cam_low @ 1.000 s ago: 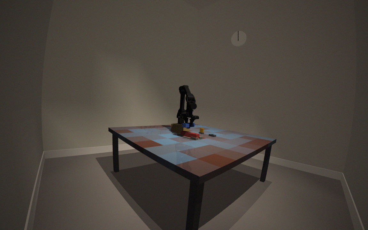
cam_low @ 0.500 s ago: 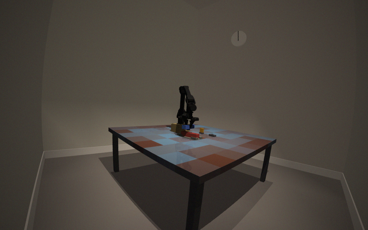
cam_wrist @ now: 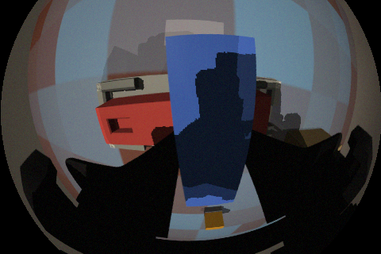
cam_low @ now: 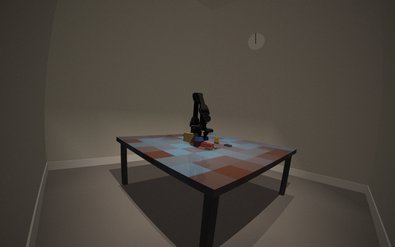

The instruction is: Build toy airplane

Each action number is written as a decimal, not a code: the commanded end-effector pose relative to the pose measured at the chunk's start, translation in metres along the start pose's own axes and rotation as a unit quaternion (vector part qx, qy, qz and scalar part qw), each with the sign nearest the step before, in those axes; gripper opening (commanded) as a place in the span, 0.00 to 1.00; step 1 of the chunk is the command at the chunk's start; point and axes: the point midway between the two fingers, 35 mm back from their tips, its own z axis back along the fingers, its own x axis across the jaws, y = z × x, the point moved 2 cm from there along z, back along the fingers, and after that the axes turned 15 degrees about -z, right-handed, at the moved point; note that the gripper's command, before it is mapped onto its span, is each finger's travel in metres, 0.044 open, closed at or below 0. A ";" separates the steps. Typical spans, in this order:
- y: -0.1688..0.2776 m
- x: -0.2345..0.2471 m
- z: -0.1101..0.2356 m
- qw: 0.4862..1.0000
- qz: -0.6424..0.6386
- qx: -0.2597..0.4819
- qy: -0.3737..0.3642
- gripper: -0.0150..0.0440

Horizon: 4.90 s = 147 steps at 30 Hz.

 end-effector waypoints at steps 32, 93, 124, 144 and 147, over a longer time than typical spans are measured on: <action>0.000 0.000 0.002 1.000 0.000 0.000 0.000 1.00; 0.236 -0.076 0.083 0.721 0.693 0.010 -0.005 1.00; 0.250 -0.090 -0.007 0.721 0.693 0.012 -0.004 1.00; 0.250 -0.092 -0.040 0.721 0.693 0.012 -0.003 1.00; 0.250 -0.092 -0.042 0.721 0.693 0.012 -0.003 1.00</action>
